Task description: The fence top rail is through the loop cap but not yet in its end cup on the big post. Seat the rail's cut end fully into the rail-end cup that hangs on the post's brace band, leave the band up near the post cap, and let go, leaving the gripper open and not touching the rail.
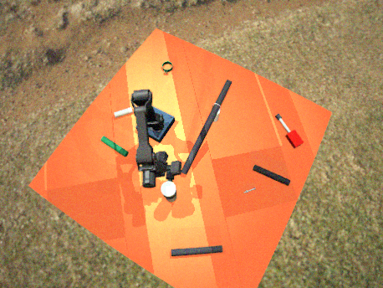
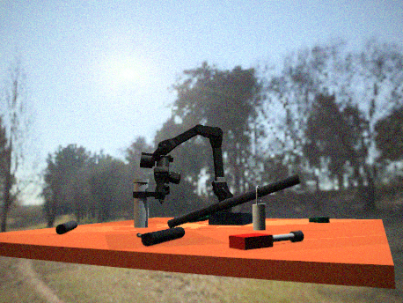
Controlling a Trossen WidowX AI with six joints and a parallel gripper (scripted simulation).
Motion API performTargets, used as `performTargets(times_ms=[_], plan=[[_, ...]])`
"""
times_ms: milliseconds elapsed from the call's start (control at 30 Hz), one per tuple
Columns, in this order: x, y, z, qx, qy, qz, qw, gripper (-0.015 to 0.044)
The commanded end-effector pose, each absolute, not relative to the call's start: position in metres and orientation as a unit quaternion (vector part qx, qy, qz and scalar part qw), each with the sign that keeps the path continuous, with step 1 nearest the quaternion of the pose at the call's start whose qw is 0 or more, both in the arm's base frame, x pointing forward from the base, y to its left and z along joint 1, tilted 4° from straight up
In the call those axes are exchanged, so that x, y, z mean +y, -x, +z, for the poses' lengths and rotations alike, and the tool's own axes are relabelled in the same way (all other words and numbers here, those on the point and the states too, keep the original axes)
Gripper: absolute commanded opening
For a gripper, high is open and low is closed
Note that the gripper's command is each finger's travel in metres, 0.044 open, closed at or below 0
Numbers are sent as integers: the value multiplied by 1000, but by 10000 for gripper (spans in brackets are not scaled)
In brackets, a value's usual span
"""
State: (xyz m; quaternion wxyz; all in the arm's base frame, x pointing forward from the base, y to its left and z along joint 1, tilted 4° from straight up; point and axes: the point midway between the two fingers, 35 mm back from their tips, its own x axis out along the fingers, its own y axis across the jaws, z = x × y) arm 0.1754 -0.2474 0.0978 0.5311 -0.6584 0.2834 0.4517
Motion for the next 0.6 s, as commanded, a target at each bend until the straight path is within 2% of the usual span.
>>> performTargets(times_ms=[0,267,567], plan=[[-243,-177,87,283,652,455,537,440],[-241,-180,82,283,652,454,537,440],[-241,-180,82,283,652,454,537,204]])
